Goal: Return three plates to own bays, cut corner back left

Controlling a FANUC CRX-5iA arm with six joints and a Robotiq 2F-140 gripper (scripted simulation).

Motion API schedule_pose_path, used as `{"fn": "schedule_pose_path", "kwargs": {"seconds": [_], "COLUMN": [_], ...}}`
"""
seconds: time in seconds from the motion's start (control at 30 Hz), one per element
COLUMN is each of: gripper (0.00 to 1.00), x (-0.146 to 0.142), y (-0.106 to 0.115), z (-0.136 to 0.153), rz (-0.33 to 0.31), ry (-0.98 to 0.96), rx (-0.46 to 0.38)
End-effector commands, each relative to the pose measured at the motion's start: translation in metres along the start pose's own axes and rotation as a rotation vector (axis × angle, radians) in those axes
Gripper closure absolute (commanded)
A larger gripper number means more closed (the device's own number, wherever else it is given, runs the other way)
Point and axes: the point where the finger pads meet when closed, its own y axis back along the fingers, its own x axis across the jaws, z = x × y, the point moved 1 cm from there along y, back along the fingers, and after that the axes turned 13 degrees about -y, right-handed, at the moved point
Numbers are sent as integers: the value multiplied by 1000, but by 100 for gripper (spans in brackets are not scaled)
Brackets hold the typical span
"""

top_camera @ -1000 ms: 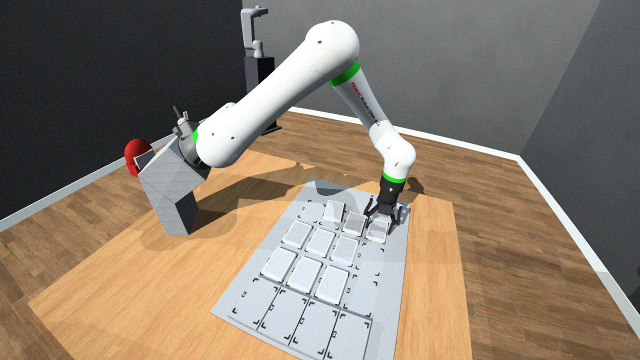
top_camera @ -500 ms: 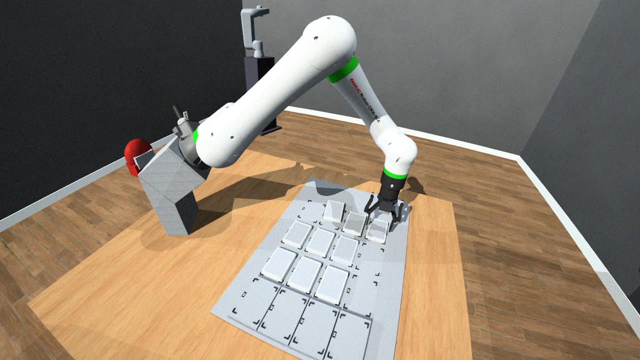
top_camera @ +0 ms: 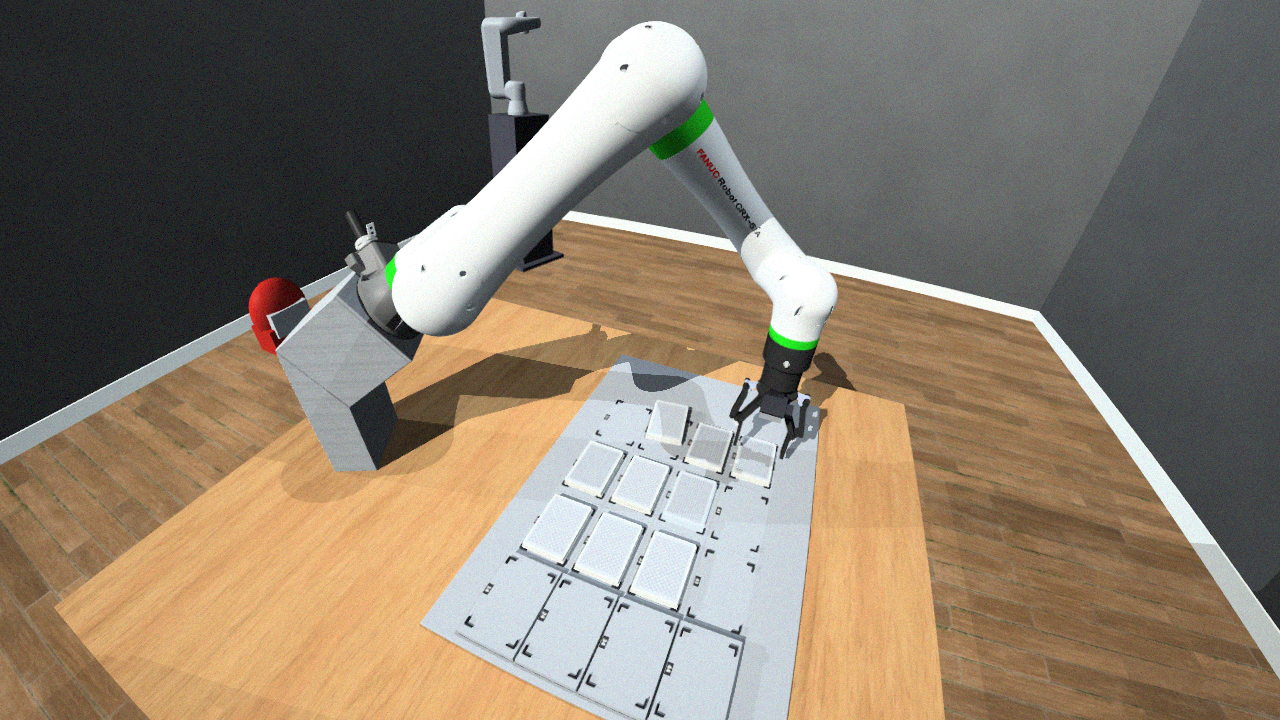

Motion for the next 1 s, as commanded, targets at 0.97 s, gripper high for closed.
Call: {"fn": "schedule_pose_path", "kwargs": {"seconds": [0.97], "gripper": [30], "x": [63], "y": [3], "z": [-3], "rz": [-2], "ry": [145], "rx": [-1]}}
